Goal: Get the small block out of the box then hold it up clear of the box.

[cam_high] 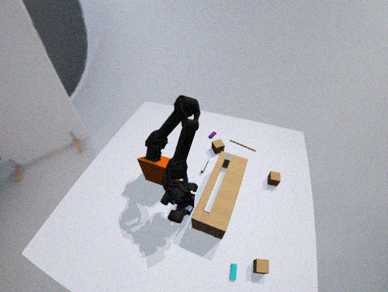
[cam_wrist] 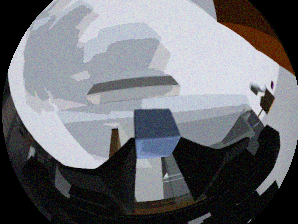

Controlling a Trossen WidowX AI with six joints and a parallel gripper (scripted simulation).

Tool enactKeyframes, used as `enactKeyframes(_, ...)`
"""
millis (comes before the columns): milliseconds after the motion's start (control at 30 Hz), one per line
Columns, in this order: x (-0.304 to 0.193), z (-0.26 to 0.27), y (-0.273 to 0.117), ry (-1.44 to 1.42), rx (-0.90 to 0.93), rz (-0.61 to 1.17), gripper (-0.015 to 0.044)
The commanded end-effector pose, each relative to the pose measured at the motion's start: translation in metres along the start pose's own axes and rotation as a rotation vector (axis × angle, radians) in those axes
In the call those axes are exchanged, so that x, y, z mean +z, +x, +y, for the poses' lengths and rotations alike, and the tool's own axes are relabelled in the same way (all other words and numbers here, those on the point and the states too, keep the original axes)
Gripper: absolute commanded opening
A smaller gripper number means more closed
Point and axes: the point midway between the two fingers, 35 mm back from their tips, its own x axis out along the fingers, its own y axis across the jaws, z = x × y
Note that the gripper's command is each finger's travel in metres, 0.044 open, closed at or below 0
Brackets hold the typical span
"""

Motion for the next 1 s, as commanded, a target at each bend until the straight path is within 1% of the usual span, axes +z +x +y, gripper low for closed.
enactKeyframes(0,-0.007,-0.001,-0.014,-0.008,0.003,-0.001,0.0)
enactKeyframes(100,-0.01,-0.002,-0.026,-0.004,0.001,-0.008,0.0)
enactKeyframes(233,-0.012,-0.003,-0.031,0.007,0.006,-0.008,0.0)
enactKeyframes(967,-0.037,-0.014,-0.116,0.362,0.182,0.059,0.0)
